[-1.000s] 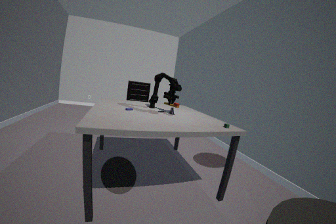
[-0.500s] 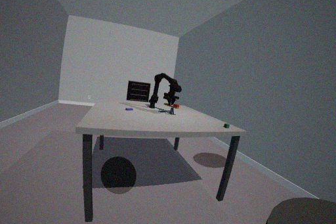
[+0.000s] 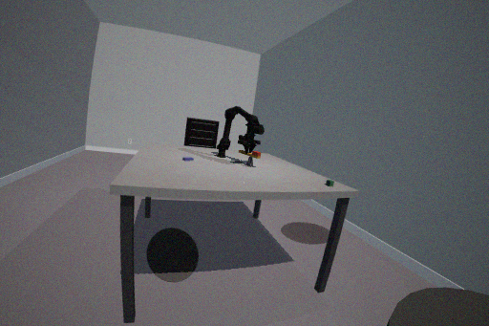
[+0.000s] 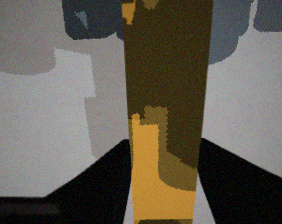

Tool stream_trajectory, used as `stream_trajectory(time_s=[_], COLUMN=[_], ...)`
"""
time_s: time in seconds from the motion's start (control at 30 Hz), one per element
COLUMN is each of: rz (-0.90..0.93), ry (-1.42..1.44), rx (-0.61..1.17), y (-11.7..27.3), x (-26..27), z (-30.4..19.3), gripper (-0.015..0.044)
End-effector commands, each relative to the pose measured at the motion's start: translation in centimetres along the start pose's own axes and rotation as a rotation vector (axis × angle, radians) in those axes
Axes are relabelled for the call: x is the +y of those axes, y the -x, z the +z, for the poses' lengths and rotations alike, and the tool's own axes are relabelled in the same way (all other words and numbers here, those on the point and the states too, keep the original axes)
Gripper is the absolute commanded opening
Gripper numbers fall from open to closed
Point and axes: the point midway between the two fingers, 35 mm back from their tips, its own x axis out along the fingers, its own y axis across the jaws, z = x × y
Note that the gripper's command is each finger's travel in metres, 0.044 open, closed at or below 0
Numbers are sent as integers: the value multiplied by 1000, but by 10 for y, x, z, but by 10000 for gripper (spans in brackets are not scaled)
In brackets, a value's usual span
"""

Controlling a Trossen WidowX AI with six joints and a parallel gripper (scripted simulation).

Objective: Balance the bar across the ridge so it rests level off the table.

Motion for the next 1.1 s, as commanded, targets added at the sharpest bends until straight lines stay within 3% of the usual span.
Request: stream_trajectory(time_s=[0.0,1.07], rz=[-6,-6], ry=[-5,-5], rx=[2,2], y=[0,-3], x=[-1,-1], z=[0,0], gripper=[0,0])
